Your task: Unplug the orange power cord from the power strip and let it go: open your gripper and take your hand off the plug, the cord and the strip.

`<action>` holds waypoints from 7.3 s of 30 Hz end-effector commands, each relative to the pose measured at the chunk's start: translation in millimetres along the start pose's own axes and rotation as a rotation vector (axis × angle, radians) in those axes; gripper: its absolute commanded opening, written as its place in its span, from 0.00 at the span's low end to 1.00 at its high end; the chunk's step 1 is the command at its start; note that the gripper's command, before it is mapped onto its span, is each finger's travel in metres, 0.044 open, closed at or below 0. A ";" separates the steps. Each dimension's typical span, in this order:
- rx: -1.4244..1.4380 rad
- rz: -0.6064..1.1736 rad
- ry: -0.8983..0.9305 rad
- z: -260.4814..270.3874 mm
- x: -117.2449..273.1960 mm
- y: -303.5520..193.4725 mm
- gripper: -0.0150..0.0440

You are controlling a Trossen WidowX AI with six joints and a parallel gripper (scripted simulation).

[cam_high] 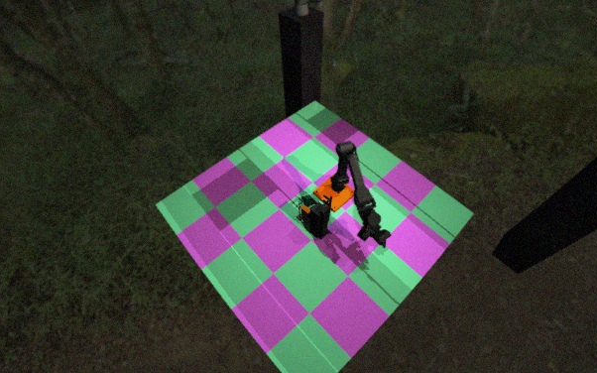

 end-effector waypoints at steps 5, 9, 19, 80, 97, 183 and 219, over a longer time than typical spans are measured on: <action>0.181 -0.131 0.038 19.2 22.8 48.2 0.53; 0.274 -0.203 0.044 26.6 37.1 73.2 0.53; 0.555 -0.400 0.028 44.1 80.7 134.2 0.53; -1.137 -0.790 -0.510 -152.7 282.6 214.5 0.53; -1.138 -0.788 -0.509 -143.1 266.1 207.0 0.53; -1.136 -0.792 -0.511 -164.6 298.7 219.9 0.53; -1.137 -0.789 -0.509 -154.9 265.3 212.6 0.53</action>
Point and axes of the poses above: the point midway between the two fingers, 35 mm back from their tips, its own x axis back along the fingers, its own z axis across the jaws, y = z × x, the point moved 4 cm from there along x, back along the fingers, and after that the axes turned 8 degrees about -x, right-handed, at the moved point
